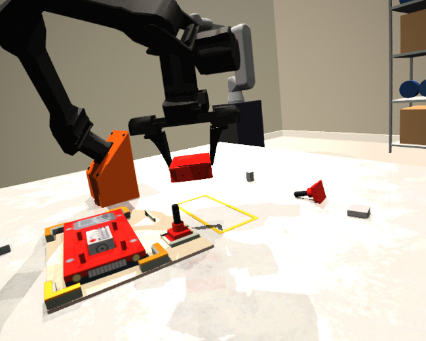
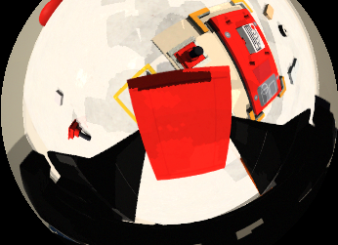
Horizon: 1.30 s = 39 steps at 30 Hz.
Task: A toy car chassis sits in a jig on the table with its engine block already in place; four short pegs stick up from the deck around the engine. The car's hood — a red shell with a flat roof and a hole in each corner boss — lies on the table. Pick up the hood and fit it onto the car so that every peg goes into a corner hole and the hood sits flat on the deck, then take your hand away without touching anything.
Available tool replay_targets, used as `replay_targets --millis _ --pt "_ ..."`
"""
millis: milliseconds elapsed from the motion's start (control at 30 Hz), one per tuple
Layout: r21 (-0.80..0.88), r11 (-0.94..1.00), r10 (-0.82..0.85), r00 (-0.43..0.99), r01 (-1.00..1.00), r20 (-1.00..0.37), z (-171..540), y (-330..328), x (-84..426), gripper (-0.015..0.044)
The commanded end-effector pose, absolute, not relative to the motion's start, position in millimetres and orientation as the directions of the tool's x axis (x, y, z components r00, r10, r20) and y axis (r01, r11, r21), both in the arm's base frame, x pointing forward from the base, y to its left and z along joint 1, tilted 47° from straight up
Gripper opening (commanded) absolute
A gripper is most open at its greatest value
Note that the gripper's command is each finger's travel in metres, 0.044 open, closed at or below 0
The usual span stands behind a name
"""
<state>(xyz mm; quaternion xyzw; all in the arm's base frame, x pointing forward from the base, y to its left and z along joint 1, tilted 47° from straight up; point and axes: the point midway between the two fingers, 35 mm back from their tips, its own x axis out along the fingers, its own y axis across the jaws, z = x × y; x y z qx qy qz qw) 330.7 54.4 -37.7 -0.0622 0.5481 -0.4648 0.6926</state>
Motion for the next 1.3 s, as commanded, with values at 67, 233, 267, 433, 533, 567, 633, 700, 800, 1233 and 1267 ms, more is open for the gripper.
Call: replay_targets --millis 67,233,267,433,533,567,633,700,800,1233,1267 --pt "-0.614 0.592 -0.71 -0.024 0.523 -0.704 -16 39 336 0.0" --pt "-0.631 0.613 -0.708 -0.023 0.476 -0.706 0 26 339 0.0" --pt "-0.634 0.617 -0.708 -0.023 0.466 -0.706 3 23 340 0.0" --pt "-0.65 0.635 -0.708 -0.023 0.418 -0.706 19 8 341 0.0" --pt "-0.658 0.644 -0.708 -0.023 0.389 -0.706 28 0 341 0.0" --pt "-0.661 0.647 -0.708 -0.023 0.379 -0.706 31 -3 341 0.0" --pt "-0.667 0.653 -0.708 -0.023 0.359 -0.705 37 -9 341 0.0" --pt "-0.673 0.658 -0.709 -0.023 0.339 -0.705 43 -15 340 0.0" --pt "-0.681 0.664 -0.71 -0.023 0.309 -0.703 52 -24 339 0.0" --pt "-0.712 0.68 -0.72 -0.026 0.176 -0.694 90 -62 329 0.0" --pt "-0.714 0.68 -0.72 -0.027 0.167 -0.693 93 -64 328 0.0"
